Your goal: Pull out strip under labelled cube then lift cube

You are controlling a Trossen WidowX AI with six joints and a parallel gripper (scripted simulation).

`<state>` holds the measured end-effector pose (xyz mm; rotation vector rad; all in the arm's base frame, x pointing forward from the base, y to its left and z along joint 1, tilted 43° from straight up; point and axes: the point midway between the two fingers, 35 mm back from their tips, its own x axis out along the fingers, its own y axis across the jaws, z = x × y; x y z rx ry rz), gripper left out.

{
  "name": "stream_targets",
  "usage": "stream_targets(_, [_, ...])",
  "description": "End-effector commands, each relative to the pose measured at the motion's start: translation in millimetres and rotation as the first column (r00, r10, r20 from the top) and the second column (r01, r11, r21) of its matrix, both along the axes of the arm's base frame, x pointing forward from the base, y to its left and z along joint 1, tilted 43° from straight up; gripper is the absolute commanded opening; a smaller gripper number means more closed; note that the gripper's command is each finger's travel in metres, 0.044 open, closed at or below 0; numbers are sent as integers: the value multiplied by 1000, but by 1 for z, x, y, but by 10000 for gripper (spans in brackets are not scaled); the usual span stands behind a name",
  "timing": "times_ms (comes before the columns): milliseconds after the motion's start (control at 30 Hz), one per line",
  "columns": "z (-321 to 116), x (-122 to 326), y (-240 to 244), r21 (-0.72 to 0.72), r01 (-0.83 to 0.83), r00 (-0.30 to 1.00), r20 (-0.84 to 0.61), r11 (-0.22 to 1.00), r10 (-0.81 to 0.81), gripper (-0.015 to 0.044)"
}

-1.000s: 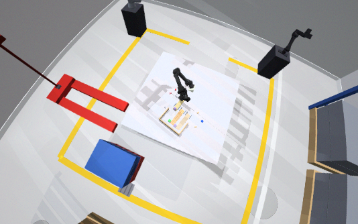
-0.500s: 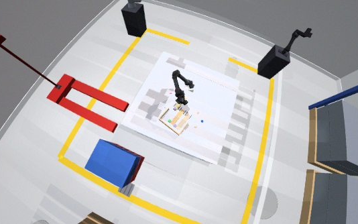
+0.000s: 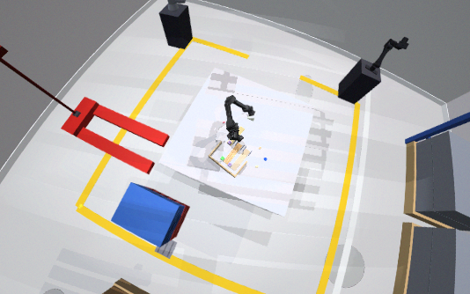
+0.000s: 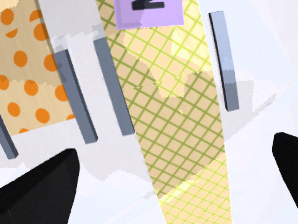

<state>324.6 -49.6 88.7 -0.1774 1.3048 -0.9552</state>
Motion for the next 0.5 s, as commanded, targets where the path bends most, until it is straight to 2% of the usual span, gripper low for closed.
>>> stream_targets(0, [5, 14, -3, -3, -4, 1000, -1, 1000, 4, 440])
stream_targets(467, [23, 61, -14, -4, -4, 1000, 2, 1000, 4, 440])
